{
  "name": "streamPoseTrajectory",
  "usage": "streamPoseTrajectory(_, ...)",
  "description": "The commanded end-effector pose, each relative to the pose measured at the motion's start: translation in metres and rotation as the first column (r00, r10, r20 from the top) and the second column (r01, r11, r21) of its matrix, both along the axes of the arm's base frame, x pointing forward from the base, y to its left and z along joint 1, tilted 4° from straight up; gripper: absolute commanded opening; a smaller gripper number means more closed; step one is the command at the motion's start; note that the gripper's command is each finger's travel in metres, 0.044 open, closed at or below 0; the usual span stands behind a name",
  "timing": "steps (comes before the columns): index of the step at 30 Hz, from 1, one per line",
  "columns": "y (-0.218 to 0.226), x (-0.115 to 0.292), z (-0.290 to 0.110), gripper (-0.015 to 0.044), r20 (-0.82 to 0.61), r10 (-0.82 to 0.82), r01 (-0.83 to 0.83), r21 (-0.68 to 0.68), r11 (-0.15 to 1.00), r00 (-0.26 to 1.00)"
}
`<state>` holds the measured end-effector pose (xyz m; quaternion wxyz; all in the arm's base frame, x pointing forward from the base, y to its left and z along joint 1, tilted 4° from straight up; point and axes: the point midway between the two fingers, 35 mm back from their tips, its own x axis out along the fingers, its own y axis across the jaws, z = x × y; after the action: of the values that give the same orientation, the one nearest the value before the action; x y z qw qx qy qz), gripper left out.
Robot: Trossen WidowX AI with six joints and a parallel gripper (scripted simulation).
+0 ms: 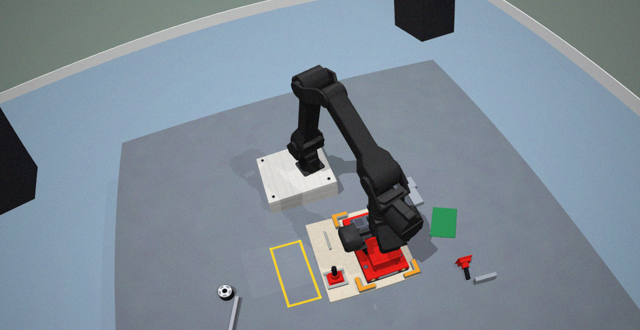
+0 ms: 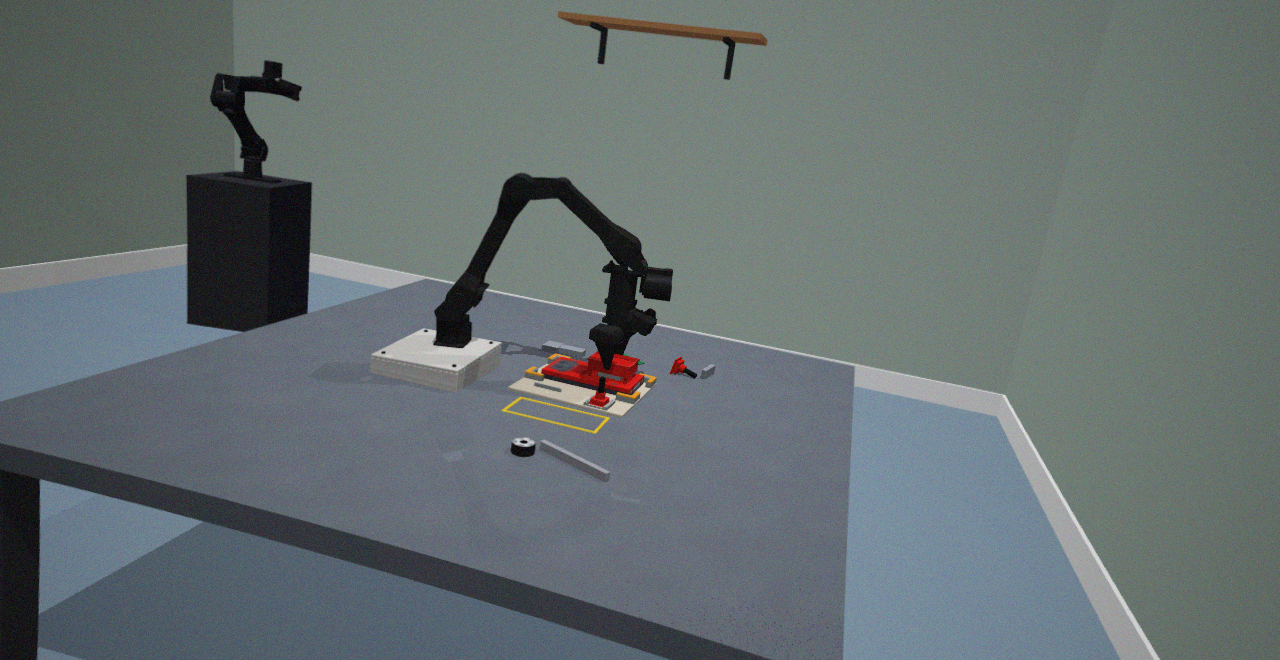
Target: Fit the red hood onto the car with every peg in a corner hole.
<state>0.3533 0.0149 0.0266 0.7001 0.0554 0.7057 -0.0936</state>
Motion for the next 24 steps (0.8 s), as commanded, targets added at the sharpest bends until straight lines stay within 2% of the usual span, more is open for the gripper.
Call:
streamPoseTrajectory(1, 0.0000, -0.0005, -0.0029, 0.0000, -0.002, 0.000, 0.000, 0.001, 1.000, 1.000)
streamPoseTrajectory(24, 0.0001, -0.0003, -0.0010, 0.0000, -0.002, 0.000, 0.000, 0.001, 1.000, 1.000)
